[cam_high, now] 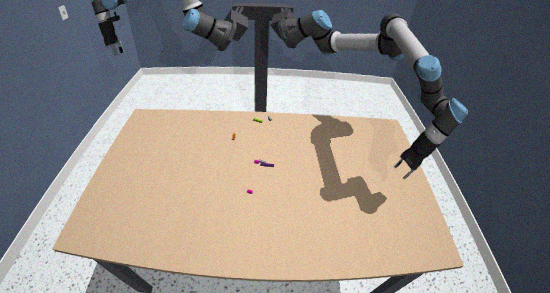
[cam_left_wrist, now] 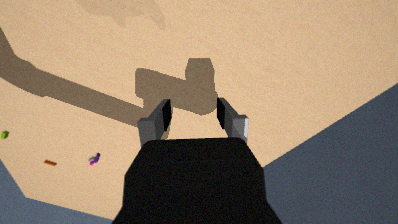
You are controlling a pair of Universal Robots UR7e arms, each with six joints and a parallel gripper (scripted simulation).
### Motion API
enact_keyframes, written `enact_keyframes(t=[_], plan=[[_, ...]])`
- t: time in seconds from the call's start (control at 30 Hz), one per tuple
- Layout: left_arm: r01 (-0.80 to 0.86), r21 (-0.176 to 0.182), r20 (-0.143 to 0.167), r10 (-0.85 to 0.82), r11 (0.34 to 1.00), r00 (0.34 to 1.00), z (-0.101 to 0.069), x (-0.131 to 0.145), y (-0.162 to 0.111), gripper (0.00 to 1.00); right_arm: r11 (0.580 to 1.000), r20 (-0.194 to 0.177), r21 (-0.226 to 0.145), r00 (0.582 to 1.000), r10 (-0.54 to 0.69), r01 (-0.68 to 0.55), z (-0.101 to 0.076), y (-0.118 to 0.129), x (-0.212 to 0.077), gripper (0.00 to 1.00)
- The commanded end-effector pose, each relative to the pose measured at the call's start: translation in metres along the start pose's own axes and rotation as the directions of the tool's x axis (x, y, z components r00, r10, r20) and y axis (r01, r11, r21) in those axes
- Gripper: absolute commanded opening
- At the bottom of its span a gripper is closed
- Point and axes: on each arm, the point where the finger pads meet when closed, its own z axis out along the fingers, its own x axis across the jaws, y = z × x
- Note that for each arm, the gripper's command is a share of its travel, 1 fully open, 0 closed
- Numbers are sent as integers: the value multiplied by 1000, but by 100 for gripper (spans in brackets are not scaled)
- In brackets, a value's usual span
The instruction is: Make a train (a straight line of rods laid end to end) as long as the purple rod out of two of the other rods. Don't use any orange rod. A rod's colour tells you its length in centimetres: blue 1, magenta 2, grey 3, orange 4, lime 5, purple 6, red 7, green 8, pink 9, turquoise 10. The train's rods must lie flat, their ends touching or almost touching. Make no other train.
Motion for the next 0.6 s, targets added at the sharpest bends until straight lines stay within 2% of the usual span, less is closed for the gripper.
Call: enact_keyframes(t=[0.0, 0.03, 0.17, 0.33, 0.57], plan=[[97, 20, 0, -97, 995, 995, 18, -10, 20, 100, 998, 46, -58, 998, -30, 32, -46, -17, -21, 100], [97, 20, 0, -97, 995, 995, 18, -10, 20, 100, 998, 46, -58, 998, -30, 32, -46, -17, -21, 100], [201, 42, 1, -201, 979, 980, 39, -25, 44, 100, 993, 86, -101, 995, -50, 59, -76, -33, -38, 100], [299, 63, -5, -299, 952, 954, 60, -41, 68, 100, 987, 127, -139, 990, -67, 85, -103, -50, -55, 100], [414, 87, -20, -414, 906, 910, 84, -62, 95, 100, 981, 157, -165, 985, -77, 104, -121, -64, -68, 100]])
